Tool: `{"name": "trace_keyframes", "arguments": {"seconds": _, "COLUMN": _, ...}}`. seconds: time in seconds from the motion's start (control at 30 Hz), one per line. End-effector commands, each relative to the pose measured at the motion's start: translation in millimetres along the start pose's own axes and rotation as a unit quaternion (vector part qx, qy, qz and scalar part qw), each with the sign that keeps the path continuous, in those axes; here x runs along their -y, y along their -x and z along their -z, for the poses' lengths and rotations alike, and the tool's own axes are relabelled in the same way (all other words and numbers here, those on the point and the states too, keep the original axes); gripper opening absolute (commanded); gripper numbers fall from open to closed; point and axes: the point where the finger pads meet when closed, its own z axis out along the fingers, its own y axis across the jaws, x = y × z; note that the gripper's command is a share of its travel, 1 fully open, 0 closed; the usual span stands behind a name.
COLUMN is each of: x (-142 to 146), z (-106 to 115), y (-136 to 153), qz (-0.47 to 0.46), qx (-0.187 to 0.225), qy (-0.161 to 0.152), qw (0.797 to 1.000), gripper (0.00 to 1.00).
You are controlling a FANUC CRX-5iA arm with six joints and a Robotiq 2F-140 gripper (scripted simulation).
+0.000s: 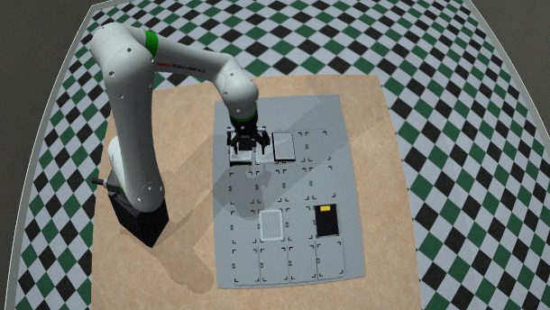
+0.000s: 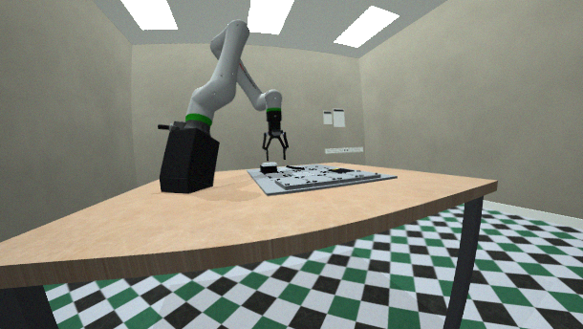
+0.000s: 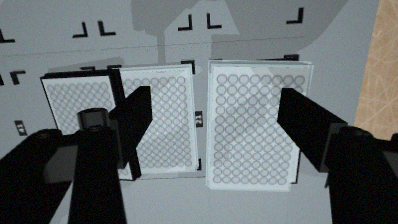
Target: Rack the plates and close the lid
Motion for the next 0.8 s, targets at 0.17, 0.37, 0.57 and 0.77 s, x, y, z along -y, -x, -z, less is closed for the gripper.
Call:
{"name": "trace_keyframes", "arguments": {"seconds": 0.17, "x": -21.9, "z": 0.5, "y": 20.6, "qz": 0.0, "qx": -0.001, "qy": -0.002, "qw": 1.0, "gripper": 0.7}}
{"name": "trace_keyframes", "arguments": {"seconds": 0.37, "x": -37.4, "z": 0.4, "y": 34.6, "qz": 0.0, "qx": -0.001, "qy": -0.002, "qw": 1.0, "gripper": 0.7}}
{"name": "trace_keyframes", "arguments": {"seconds": 0.57, "x": -37.4, "z": 0.4, "y": 34.6, "qz": 0.0, "qx": -0.001, "qy": -0.002, "qw": 1.0, "gripper": 0.7}}
{"name": "trace_keyframes", "arguments": {"seconds": 0.77, "x": -37.5, "z": -2.1, "y": 34.6, "qz": 0.0, "qx": -0.001, "qy": -0.002, "qw": 1.0, "gripper": 0.7}}
